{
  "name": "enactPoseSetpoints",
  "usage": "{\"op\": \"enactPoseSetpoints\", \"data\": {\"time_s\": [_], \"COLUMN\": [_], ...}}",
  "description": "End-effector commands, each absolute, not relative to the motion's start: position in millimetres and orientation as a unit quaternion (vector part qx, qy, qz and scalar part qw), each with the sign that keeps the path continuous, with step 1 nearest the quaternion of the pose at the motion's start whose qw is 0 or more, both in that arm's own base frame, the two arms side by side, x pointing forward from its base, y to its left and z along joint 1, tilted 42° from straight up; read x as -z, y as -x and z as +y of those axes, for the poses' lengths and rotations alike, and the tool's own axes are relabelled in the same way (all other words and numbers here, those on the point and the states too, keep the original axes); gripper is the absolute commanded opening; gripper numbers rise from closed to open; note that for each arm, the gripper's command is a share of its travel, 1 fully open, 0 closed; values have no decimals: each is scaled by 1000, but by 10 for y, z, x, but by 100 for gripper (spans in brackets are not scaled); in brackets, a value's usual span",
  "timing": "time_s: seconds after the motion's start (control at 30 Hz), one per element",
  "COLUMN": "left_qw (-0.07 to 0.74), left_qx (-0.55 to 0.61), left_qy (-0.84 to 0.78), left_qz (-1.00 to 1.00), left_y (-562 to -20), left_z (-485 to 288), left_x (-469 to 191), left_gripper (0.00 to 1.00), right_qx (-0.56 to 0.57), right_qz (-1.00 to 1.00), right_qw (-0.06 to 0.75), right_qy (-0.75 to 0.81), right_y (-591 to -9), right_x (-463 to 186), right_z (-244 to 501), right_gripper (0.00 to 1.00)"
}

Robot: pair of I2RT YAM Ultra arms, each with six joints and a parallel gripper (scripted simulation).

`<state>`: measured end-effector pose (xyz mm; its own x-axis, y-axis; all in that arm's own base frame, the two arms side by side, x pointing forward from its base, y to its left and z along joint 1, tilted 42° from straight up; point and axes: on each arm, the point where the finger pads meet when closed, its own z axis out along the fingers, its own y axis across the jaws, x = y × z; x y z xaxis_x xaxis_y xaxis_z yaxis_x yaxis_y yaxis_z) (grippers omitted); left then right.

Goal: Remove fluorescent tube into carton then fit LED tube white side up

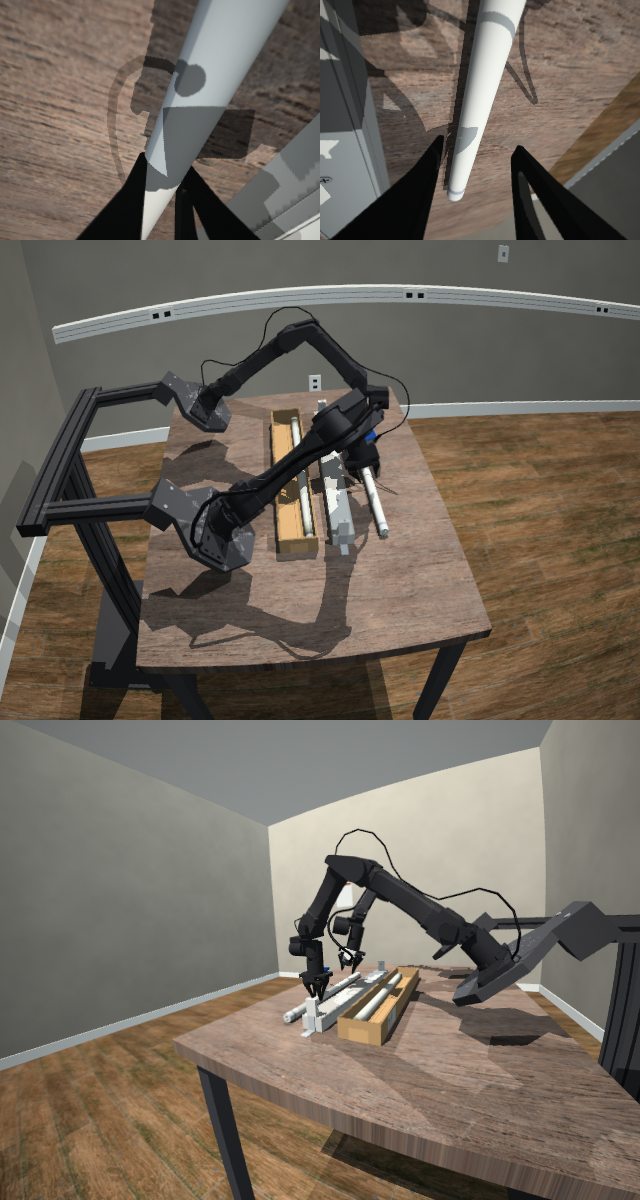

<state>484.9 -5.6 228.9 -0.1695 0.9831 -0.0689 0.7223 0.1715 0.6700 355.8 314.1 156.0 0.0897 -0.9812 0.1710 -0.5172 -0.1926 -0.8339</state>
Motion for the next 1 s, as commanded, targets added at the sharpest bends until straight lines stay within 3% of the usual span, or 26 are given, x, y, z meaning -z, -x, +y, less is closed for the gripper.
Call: {"op": "enactPoseSetpoints", "data": {"time_s": [0.0,0.97], "left_qw": [276,276], "left_qx": [-264,-264], "left_qy": [-586,-586], "left_qz": [714,714], "left_y": [-4817,-4817], "left_z": [-52,-52], "left_x": [-2472,-2472], "left_gripper": [11,11], "right_qx": [367,366], "right_qz": [554,554], "right_qw": [333,340], "right_qy": [669,666], "right_y": [-3463,-3519], "right_x": [-1709,-1773], "right_z": [3265,3319], "right_gripper": [49,49]}}
